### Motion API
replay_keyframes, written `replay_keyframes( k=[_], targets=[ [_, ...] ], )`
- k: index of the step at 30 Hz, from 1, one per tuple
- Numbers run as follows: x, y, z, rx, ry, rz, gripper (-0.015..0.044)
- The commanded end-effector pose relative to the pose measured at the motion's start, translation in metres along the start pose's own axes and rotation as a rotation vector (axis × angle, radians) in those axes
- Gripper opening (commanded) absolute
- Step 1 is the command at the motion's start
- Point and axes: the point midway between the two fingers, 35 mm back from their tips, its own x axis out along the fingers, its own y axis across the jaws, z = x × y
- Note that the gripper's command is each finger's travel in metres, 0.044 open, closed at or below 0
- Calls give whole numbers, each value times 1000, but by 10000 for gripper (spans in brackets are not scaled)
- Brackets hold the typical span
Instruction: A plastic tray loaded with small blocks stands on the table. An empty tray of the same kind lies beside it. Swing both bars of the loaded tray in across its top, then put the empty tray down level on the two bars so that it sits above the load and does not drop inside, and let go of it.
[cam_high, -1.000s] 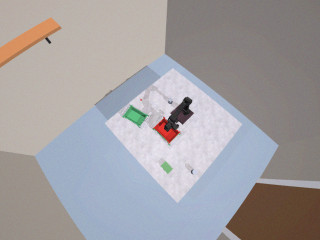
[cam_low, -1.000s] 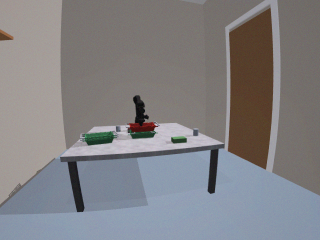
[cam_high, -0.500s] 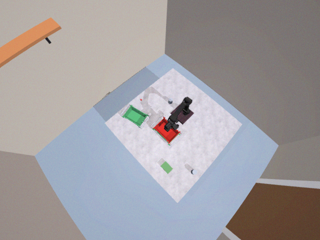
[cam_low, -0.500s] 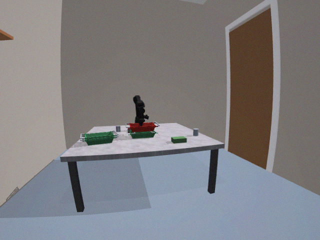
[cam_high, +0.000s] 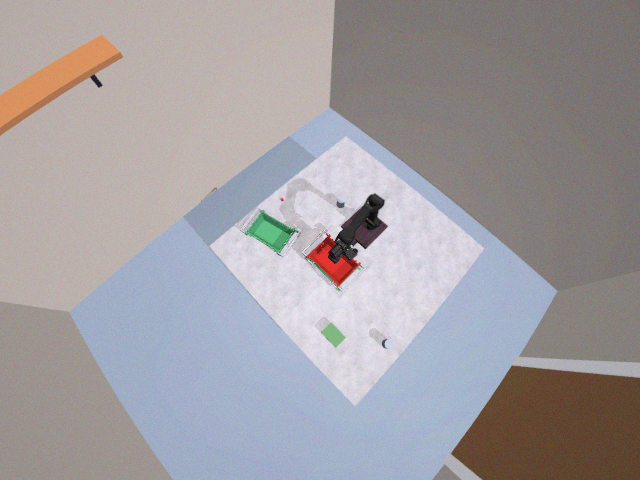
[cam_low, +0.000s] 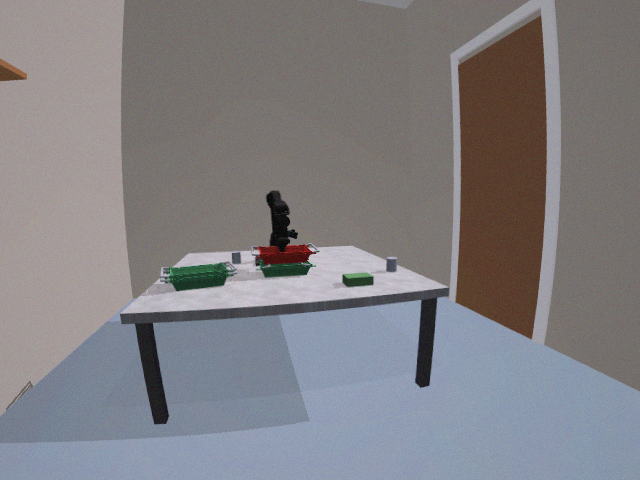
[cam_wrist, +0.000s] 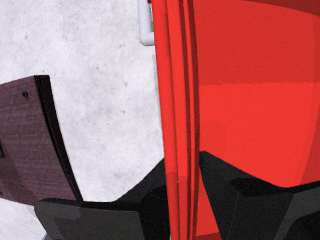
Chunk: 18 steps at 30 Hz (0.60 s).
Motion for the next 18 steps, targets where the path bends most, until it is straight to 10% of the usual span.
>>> replay_keyframes(
  k=[1, 18],
  targets=[
    [4, 4, 0, -2, 1, 21, 73],
    [4, 4, 0, -2, 1, 21, 323]
  ],
)
